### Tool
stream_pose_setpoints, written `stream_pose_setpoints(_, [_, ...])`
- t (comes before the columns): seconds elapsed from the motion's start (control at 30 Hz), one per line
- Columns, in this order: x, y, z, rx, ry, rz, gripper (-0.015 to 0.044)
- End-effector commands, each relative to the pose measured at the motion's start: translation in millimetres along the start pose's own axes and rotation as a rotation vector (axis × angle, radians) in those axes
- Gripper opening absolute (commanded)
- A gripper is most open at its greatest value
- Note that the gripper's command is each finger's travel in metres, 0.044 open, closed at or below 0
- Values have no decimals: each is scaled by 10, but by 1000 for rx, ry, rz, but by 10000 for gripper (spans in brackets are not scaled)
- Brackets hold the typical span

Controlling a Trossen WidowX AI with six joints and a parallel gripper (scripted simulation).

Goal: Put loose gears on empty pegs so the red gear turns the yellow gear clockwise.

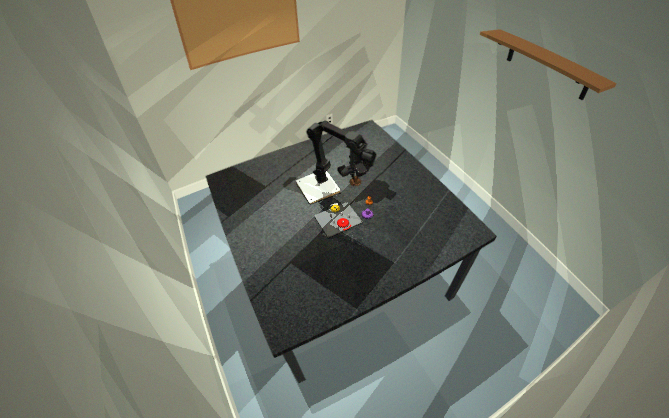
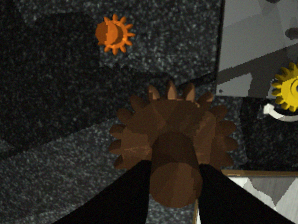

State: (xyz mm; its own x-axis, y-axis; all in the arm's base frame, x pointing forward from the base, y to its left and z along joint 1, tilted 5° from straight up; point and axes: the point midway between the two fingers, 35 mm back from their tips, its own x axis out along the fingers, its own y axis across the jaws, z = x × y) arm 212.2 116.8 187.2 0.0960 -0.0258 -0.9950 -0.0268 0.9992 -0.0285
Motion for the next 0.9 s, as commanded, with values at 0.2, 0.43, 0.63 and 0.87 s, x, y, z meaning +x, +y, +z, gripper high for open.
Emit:
stream_pose_setpoints(0.2, [116,-122,148,-3,4,-2,0])
stream_pose_setpoints(0.43, [186,-218,240,-3,3,-3,0])
stream_pose_setpoints(0.63, [246,-306,313,-3,3,-3,0])
stream_pose_setpoints(0.87, [316,-416,392,-2,3,-4,0])
